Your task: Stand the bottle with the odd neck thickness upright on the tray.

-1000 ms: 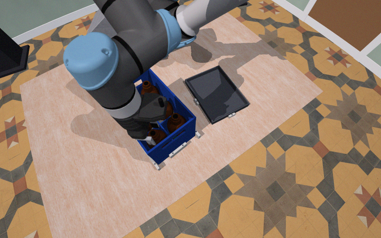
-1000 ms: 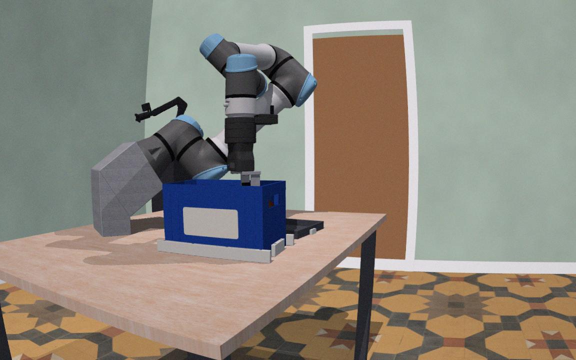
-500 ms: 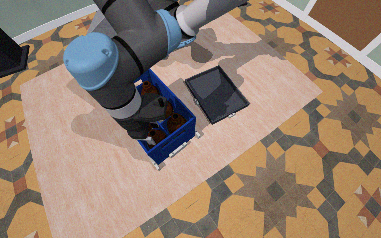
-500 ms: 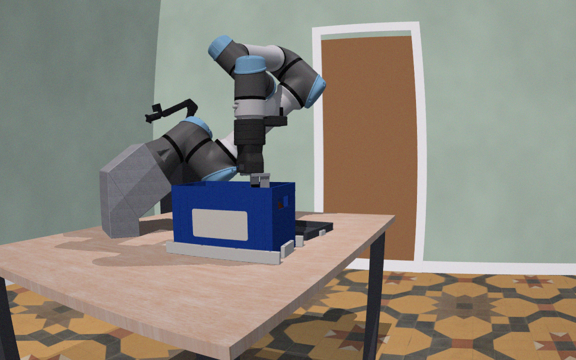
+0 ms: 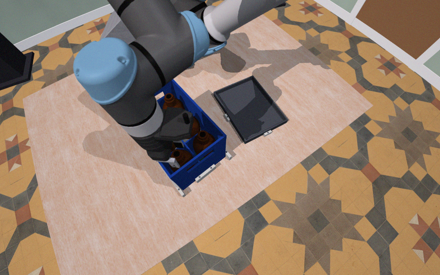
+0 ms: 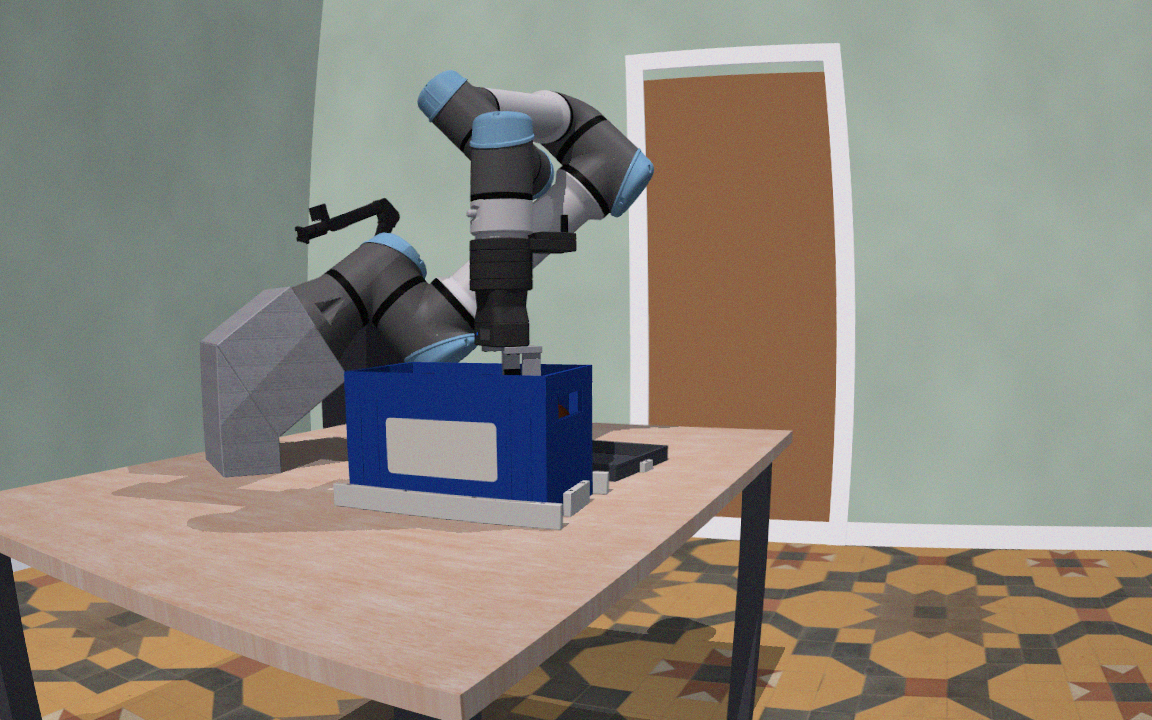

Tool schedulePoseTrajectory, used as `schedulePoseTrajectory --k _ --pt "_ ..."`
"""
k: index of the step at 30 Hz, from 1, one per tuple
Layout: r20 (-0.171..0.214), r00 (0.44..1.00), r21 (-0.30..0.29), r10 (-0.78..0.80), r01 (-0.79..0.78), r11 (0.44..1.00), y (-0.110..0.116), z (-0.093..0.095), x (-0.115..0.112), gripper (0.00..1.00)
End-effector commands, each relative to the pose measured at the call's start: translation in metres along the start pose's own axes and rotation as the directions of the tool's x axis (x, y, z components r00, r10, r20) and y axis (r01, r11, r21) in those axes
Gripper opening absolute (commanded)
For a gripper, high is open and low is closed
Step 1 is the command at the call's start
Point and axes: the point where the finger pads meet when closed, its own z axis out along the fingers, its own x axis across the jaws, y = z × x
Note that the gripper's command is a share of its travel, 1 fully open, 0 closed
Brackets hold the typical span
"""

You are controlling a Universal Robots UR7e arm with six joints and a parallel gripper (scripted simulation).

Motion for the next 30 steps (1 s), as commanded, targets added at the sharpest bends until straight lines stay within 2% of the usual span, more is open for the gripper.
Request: schedulePoseTrajectory --k 1,7,8,30 --pt "-0.001 1.000 0.000 0.000 0.000 1.000 0.0001 -0.0005 0.0003 1.00" --pt "-0.001 1.000 0.000 0.000 0.000 1.000 0.0001 -0.0005 0.0003 1.00" --pt "-0.001 1.000 0.000 0.000 0.000 1.000 0.0001 -0.0005 0.0003 0.00" --pt "-0.001 1.000 0.000 0.000 0.000 1.000 0.0001 -0.0005 0.0003 0.00"
